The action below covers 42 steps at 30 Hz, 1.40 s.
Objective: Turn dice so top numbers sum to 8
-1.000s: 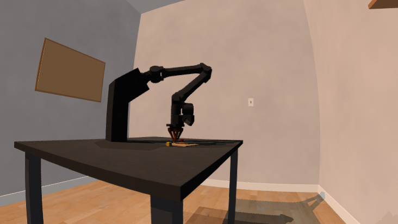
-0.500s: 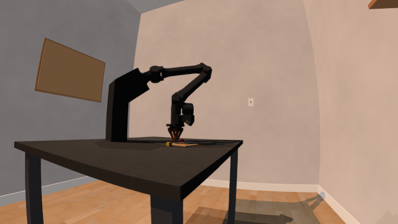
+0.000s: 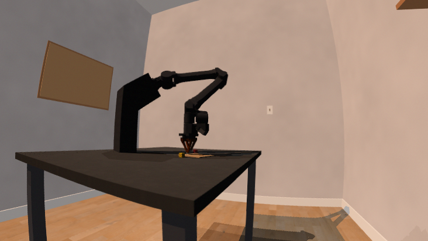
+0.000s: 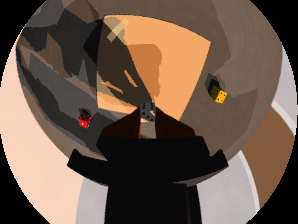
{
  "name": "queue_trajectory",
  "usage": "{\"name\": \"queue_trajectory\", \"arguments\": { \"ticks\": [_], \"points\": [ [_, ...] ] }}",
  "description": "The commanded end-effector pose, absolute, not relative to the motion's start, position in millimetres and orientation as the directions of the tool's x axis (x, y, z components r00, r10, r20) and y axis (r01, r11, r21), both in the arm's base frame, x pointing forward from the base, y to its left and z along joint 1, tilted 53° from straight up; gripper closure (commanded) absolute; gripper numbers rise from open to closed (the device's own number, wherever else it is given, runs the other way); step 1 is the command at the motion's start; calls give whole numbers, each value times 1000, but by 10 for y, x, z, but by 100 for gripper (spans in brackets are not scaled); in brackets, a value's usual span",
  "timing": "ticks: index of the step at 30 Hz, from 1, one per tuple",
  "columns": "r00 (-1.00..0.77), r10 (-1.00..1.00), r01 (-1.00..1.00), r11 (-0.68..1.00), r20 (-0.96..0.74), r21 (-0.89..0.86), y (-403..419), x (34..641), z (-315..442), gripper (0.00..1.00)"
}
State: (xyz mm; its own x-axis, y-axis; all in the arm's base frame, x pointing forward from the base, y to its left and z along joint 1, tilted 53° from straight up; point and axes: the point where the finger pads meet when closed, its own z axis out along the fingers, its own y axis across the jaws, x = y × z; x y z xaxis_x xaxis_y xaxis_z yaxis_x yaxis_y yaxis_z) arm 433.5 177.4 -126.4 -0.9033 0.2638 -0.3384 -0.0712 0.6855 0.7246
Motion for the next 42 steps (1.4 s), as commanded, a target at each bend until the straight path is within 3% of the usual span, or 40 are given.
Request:
{"name": "queue_trajectory", "arguments": {
  "ticks": [1, 42],
  "points": [
    [-915, 247, -65, 689, -318, 722, 1825, 4151, -1328, 85],
    [-907, 252, -79, 684, -337, 725, 1878, 4313, -1298, 85]
  ]
}}
